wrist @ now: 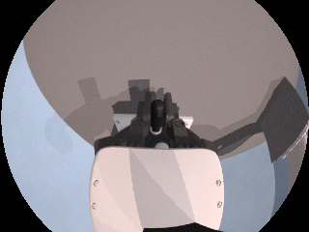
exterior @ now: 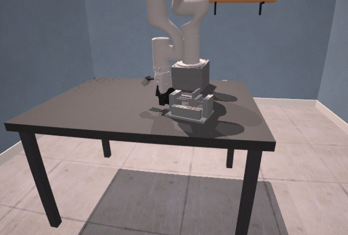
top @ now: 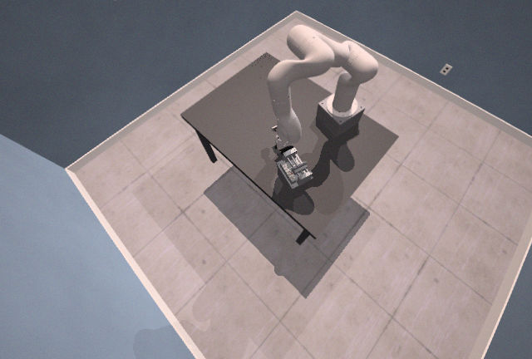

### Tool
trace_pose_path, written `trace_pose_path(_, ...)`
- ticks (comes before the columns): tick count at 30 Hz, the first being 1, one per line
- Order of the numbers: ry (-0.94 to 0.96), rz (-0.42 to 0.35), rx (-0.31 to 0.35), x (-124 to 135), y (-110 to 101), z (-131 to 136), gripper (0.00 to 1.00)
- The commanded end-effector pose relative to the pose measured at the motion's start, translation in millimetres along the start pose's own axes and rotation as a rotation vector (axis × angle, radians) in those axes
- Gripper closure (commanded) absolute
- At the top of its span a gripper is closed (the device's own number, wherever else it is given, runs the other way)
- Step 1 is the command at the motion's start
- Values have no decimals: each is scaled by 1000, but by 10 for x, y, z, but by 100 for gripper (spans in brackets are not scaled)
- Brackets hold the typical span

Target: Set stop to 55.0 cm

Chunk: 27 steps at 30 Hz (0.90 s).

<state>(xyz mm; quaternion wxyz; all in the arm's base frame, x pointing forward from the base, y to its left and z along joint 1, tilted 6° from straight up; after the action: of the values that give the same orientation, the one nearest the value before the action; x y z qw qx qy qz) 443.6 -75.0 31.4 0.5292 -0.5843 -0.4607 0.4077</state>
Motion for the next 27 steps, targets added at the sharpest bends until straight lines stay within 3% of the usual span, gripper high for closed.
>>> trace_pose_path(1,0,0,-3,1,12,111,94)
trace_pose_path(27,0,0,-3,1,-294,394,94)
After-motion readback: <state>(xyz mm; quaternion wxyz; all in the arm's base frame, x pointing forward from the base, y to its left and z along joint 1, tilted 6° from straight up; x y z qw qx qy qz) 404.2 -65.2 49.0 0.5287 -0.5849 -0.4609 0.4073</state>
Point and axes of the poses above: the point where the finger pads meet when closed, its own y axis out along the fingers, its own z axis across the jaws, x = y × z, the point moved 10 cm from there along -y, back along the fingers
